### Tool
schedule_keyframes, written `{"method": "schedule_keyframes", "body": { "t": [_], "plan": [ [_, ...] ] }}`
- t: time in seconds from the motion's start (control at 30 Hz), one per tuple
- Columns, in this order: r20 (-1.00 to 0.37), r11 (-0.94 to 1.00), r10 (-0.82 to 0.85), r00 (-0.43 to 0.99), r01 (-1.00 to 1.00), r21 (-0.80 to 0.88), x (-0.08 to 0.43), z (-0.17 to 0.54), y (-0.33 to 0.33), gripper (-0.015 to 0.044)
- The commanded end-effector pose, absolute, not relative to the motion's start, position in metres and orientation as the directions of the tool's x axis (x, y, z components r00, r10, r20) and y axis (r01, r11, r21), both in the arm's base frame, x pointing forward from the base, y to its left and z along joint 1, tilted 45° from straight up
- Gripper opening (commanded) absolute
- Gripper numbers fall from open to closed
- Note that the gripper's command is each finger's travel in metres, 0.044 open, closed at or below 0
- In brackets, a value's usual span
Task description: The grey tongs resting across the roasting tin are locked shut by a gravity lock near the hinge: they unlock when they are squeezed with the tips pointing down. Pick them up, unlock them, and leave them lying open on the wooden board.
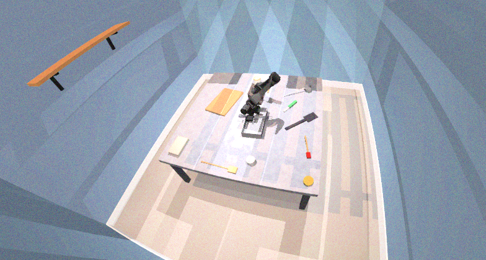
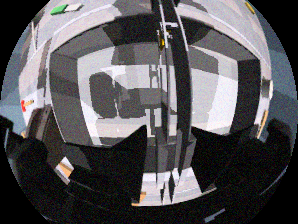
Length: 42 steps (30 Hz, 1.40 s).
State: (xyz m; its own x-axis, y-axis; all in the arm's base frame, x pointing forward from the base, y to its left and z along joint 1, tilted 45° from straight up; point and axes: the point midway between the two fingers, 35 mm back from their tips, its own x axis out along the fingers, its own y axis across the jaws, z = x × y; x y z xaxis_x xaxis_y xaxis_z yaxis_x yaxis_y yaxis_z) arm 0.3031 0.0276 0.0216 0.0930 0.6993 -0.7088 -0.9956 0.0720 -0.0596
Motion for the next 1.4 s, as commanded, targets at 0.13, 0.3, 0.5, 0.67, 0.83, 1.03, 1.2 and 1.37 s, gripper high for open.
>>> {"method": "schedule_keyframes", "body": {
  "t": [0.13, 0.3, 0.5, 0.67, 0.83, 1.03, 1.2, 1.37],
  "plan": [
    [-0.709, 0.070, 0.699, 0.092, -0.996, -0.060, 0.303, 0.022, 0.028, 0.0065],
    [-0.709, 0.070, 0.699, 0.092, -0.996, -0.060, 0.303, 0.022, 0.028, 0.0032],
    [-0.709, 0.070, 0.699, 0.092, -0.996, -0.060, 0.303, 0.022, 0.028, -0.0106],
    [-0.715, 0.073, 0.693, 0.092, -0.996, -0.058, 0.306, 0.045, 0.000, -0.0150],
    [-0.711, 0.074, 0.698, 0.088, -0.996, -0.052, 0.295, 0.102, -0.056, -0.0150],
    [-0.708, 0.073, 0.701, 0.088, -0.996, -0.051, 0.292, 0.111, -0.063, -0.0150],
    [-0.708, 0.073, 0.701, 0.088, -0.996, -0.051, 0.292, 0.111, -0.063, -0.0150],
    [-0.706, 0.087, 0.703, 0.088, -0.995, -0.037, 0.292, 0.107, -0.064, -0.0150]
  ]
}}
